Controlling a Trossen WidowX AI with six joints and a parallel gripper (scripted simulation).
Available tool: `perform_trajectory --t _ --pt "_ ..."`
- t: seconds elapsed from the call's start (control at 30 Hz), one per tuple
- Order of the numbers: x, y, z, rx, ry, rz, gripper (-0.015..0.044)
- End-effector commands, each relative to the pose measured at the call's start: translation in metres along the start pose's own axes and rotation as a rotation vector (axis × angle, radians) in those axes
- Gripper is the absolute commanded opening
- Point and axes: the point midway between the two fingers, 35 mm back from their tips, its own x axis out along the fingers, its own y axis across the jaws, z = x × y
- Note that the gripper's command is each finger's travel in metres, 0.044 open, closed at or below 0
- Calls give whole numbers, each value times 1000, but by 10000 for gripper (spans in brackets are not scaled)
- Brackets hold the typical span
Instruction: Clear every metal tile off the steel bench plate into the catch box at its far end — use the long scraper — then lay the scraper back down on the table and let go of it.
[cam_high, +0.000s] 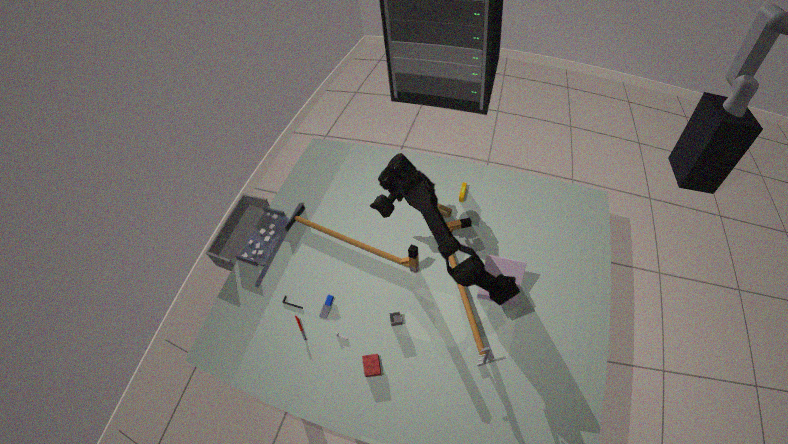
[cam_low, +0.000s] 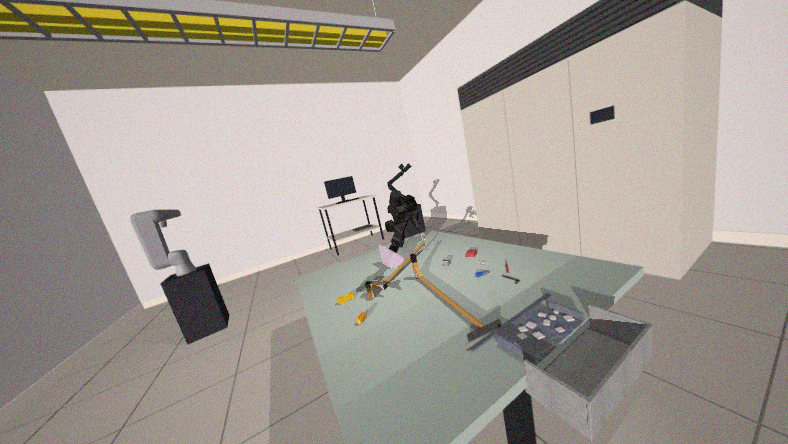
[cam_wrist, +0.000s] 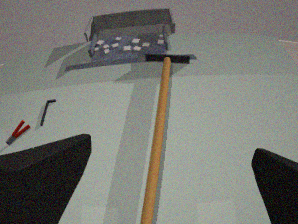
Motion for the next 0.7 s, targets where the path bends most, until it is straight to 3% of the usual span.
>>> perform_trajectory --t 0.0,0.67 --pt "-17 2 1 4 -35 15 440" --pt "-95 12 -1 -25 -204 60 440"
